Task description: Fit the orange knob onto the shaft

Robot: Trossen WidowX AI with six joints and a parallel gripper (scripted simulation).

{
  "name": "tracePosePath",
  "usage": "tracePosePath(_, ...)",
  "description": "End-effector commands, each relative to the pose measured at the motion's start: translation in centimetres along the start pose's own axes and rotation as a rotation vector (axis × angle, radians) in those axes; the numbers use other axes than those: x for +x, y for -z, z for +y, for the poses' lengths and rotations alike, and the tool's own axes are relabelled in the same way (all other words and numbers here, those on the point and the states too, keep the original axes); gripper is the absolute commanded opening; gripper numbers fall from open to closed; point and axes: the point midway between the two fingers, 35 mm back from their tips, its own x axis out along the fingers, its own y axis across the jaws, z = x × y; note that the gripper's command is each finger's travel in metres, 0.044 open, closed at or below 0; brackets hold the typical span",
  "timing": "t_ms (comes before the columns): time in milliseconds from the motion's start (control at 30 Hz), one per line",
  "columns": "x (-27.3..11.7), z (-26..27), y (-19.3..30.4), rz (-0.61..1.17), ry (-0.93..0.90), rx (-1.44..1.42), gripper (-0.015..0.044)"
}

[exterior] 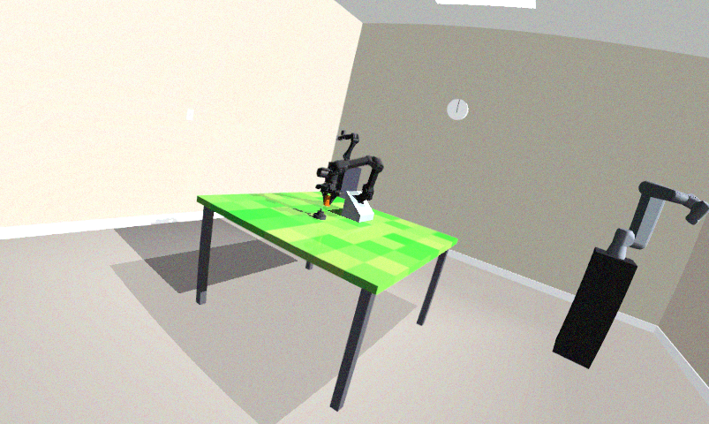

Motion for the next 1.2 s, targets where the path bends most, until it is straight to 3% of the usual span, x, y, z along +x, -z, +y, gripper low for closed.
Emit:
tracePosePath(0, 0.3, -1.3, 0.5, 0.003, 0.002, 0.002, 0.0000)
tracePosePath(400, 1.3, -4.4, 1.8, 0.003, -0.010, 0.000, 0.0000)
tracePosePath(767, 3.9, -4.4, 1.8, 0.002, -0.011, 0.000, 0.0000)
tracePosePath(1167, 3.6, -4.3, 1.7, 0.002, -0.011, -0.005, 0.0000)
